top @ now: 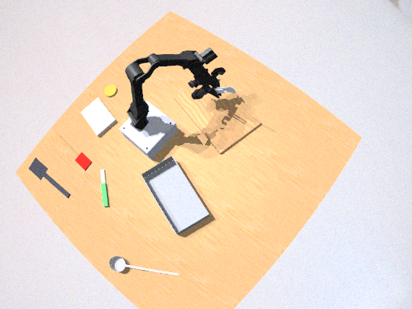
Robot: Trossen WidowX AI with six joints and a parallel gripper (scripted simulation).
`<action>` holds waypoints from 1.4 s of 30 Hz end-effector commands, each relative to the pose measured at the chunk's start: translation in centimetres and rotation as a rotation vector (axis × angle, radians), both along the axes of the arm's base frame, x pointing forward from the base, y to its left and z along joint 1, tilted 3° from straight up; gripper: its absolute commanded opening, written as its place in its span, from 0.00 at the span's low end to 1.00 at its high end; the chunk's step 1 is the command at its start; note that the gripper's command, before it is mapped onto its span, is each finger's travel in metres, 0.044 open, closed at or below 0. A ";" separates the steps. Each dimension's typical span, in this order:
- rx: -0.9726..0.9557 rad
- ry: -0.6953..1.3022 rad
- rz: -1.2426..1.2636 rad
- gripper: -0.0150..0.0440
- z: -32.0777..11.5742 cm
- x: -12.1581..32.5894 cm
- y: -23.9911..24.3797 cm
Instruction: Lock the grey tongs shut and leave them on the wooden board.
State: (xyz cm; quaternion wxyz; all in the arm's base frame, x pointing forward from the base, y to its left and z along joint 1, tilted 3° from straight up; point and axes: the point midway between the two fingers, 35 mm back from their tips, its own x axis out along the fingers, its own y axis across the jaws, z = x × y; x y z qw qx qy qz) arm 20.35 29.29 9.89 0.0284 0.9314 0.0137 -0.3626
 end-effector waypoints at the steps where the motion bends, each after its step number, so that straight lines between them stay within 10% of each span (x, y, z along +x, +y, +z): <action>1: 0.028 -0.118 -0.006 0.00 0.6 -0.5 -0.1; 12: 0.115 -0.418 -0.026 0.00 2.1 -2.6 -1.2; 42: 0.117 -0.422 -0.027 0.00 2.1 -2.7 -1.3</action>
